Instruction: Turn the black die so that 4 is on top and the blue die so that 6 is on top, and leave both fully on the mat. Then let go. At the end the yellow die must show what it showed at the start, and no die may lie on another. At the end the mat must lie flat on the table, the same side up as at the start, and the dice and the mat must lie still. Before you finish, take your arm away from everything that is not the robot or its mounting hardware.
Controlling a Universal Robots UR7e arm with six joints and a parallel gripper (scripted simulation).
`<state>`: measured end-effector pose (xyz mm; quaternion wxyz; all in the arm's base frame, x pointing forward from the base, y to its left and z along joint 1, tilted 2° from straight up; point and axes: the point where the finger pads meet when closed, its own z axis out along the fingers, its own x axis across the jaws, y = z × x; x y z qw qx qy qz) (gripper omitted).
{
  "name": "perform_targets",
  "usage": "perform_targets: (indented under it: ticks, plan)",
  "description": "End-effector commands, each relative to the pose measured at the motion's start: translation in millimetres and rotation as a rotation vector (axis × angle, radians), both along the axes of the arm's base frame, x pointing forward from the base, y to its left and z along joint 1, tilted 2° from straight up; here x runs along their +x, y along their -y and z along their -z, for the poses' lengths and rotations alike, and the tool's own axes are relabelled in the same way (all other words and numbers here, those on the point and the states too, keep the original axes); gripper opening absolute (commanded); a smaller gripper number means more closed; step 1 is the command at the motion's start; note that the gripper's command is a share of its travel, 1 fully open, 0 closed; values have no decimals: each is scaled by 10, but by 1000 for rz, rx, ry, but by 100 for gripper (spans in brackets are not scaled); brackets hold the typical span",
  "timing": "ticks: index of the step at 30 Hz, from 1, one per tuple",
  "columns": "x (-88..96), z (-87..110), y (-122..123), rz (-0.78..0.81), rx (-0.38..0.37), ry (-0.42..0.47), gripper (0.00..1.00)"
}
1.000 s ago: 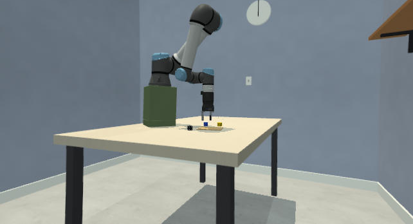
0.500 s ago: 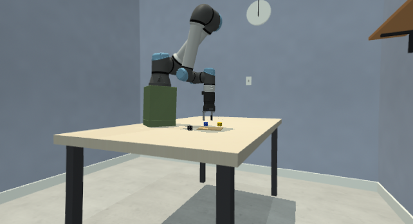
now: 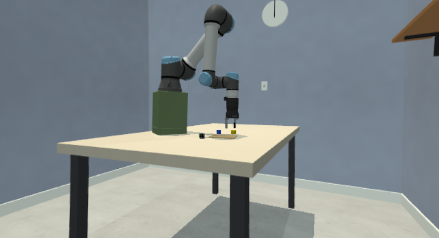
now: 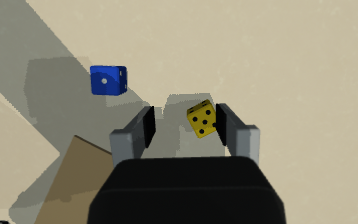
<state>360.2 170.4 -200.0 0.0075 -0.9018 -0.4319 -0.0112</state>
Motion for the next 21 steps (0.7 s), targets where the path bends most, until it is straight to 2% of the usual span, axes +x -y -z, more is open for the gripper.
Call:
perform_targets:
  ticks: [1, 8, 21]
  plan:
    - [157, -8, -78, 0, 0, 1, 100]
    - [221, -10, -109, 0, 0, 1, 100]
    - [223, -10, -110, 0, 0, 1, 100]
